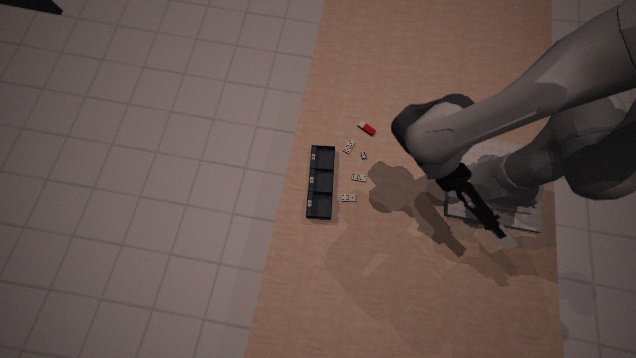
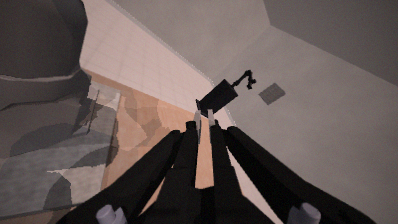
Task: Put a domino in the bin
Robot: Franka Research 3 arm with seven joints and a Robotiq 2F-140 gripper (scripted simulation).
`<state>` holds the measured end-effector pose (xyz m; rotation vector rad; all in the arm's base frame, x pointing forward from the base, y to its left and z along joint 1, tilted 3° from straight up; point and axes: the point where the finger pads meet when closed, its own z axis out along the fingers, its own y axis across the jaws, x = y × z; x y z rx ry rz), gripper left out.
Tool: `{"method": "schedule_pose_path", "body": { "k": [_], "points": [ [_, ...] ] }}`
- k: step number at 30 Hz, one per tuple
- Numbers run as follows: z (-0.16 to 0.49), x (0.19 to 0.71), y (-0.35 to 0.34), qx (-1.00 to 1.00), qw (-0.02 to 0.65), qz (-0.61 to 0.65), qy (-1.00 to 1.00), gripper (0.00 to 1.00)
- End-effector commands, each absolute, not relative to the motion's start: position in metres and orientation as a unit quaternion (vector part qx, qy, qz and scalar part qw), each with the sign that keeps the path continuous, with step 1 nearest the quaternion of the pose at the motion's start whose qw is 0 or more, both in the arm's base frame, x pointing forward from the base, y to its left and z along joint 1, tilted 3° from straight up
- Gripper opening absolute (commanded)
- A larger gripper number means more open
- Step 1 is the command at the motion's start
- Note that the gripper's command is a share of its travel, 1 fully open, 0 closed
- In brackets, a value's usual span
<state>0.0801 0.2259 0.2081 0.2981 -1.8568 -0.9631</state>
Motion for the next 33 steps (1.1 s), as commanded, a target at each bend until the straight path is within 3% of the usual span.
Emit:
{"method": "schedule_pose_path", "body": {
  "k": [1, 33],
  "points": [
    [0.190, 0.086, 0.227, 0.153, 0.464, -0.409, -0.771, 0.05],
    [0.154, 0.141, 0.187, 0.394, 0.314, -0.409, -0.761, 0.05]
  ]
}}
